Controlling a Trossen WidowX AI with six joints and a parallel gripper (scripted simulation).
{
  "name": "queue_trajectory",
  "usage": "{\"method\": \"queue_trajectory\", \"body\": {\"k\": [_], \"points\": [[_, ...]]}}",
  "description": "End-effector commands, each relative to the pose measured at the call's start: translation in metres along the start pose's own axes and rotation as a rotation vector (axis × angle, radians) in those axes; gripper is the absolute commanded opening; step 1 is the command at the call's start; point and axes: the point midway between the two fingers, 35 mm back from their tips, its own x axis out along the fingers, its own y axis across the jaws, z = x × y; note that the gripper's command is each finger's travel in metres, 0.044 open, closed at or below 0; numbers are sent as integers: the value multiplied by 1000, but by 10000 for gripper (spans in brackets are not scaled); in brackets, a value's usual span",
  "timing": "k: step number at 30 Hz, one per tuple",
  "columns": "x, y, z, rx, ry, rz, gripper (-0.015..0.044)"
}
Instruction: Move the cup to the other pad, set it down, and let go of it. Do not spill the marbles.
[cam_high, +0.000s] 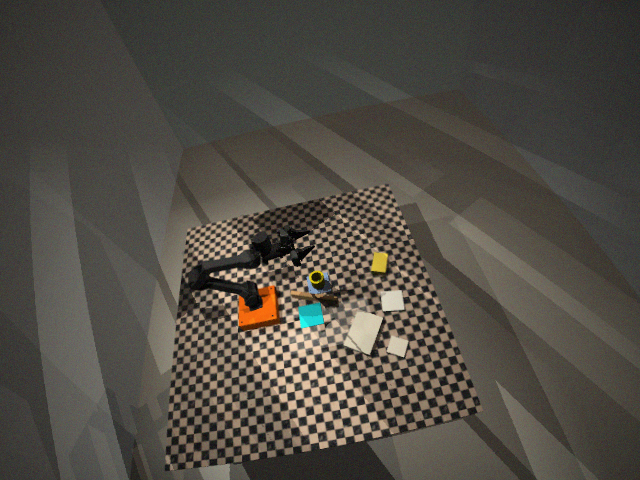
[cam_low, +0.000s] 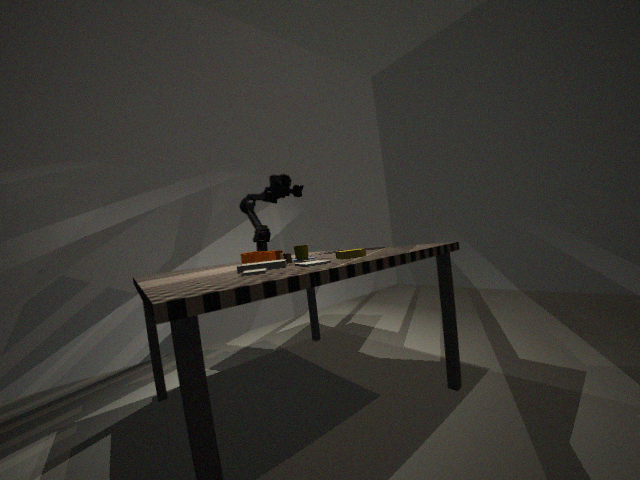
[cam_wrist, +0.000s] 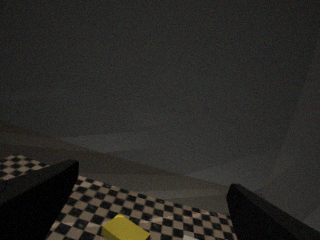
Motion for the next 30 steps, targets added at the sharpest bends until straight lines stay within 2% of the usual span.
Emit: {"method": "queue_trajectory", "body": {"k": [1, 5, 9, 13, 17, 20, 30], "points": [[1, 0, -3, 16, 14, 1, 374], [23, 6, -58, 330, 308, -25, 269], [27, 14, -125, 693, 652, -186, 167], [12, 20, -182, 1010, 950, -493, 167], [-18, 25, -224, 1244, 1163, -941, 167], [-39, 27, -240, 1325, 1226, -1253, 167], [-36, 26, -241, 1329, 1228, -1280, 167]]}}
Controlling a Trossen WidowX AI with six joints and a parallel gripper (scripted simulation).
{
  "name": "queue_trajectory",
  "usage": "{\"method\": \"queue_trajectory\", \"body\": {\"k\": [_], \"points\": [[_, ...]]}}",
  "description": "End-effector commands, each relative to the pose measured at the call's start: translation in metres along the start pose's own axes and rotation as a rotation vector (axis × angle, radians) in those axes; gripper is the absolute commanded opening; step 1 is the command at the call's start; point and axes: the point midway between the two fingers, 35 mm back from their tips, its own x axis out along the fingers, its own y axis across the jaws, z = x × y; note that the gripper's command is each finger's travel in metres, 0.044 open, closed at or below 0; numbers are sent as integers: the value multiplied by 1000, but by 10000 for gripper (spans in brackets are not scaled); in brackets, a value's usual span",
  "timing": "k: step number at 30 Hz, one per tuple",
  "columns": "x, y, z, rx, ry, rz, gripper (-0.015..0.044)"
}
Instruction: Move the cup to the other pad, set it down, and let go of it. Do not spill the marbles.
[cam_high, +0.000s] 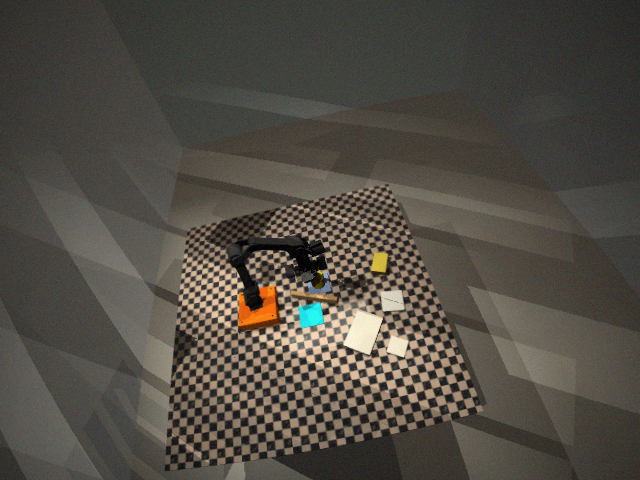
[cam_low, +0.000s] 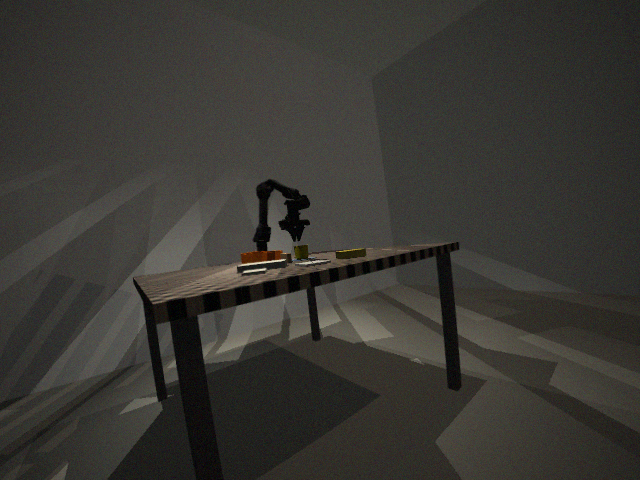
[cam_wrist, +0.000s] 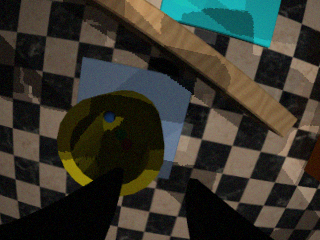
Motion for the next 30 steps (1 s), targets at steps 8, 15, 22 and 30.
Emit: {"method": "queue_trajectory", "body": {"k": [8, 15, 22, 30], "points": [[5, 1, 0, 43, 4, -25, 167], [16, 2, -1, 43, 4, -25, 167], [28, 2, -1, 43, 4, -25, 167], [41, 1, -1, 43, 4, -25, 167]]}}
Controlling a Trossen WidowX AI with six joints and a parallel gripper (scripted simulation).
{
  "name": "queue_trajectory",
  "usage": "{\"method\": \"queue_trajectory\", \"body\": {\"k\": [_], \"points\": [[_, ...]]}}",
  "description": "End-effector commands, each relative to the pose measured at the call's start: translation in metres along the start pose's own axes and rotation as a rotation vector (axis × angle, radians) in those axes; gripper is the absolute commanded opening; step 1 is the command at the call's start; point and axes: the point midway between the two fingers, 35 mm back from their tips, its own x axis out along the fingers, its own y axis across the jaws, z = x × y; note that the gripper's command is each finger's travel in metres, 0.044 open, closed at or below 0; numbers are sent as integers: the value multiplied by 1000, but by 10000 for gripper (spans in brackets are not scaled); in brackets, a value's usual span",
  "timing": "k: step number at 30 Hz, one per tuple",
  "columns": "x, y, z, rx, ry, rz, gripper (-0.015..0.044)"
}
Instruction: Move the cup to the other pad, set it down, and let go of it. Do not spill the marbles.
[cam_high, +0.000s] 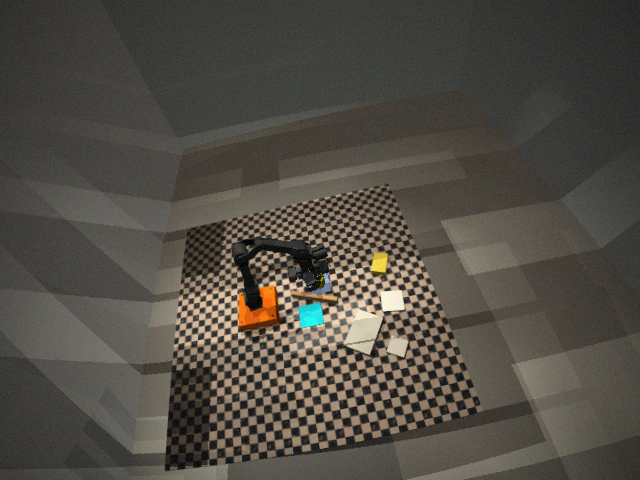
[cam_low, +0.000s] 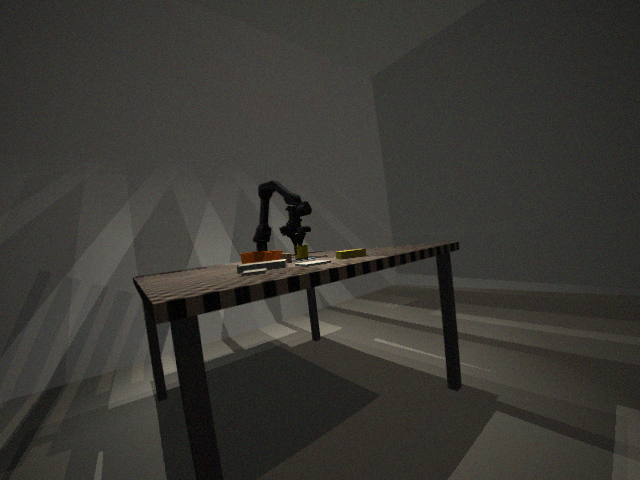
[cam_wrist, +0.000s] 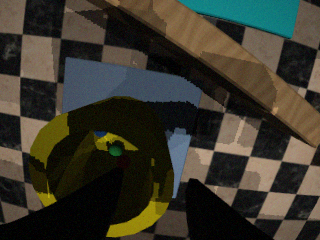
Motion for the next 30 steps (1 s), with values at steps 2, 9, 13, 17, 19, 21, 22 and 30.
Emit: {"method": "queue_trajectory", "body": {"k": [2, 9, 13, 17, 19, 21, 22, 30], "points": [[9, -2, 0, 8, 4, -8, 167], [20, -3, 0, 8, 4, -8, 167], [26, -3, 0, 8, 4, -8, 167], [27, -4, 0, 8, 4, -8, 167], [26, -3, 0, 0, -1, -5, 160], [26, -3, 0, 0, -1, -5, 147], [26, -3, 0, 0, -1, -5, 140], [26, -3, 0, 0, -1, -5, 87]]}}
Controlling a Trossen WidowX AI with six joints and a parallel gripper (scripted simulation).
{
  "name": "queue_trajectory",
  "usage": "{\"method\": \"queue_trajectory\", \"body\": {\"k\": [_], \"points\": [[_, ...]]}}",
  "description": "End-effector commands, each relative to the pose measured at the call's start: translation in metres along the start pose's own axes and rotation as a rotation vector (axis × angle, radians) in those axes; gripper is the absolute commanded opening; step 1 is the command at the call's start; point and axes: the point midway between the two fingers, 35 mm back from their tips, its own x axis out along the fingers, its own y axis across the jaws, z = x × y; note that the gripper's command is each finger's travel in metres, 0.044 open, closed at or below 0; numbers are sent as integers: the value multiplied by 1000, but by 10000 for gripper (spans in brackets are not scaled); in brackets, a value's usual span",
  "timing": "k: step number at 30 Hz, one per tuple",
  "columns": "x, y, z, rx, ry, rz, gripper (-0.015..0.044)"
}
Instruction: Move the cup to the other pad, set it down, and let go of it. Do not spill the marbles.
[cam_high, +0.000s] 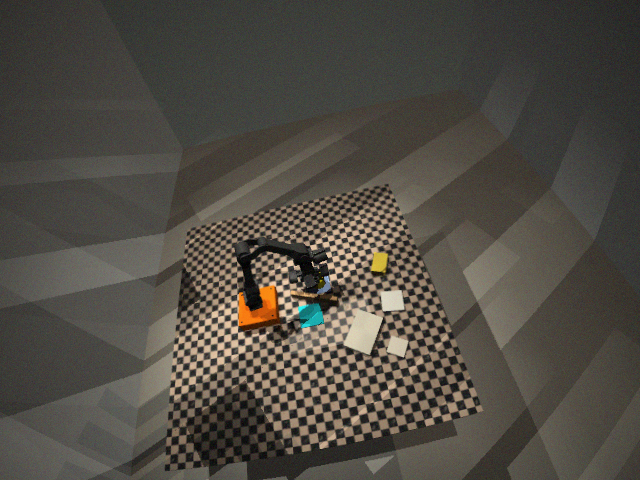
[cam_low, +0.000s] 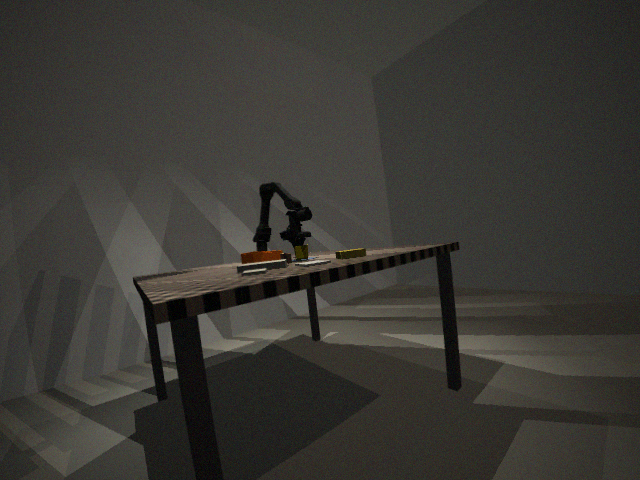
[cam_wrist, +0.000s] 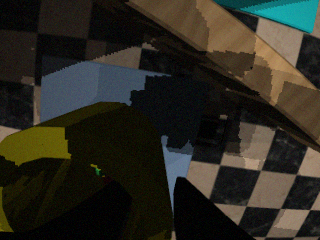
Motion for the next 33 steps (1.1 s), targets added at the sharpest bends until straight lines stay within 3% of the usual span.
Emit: {"method": "queue_trajectory", "body": {"k": [1, 11, 33], "points": [[0, 0, 0, 0, 0, 0, 80], [0, 0, 0, 0, 0, 0, 0], [-66, 4, 1, 7, 4, -3, 0]]}}
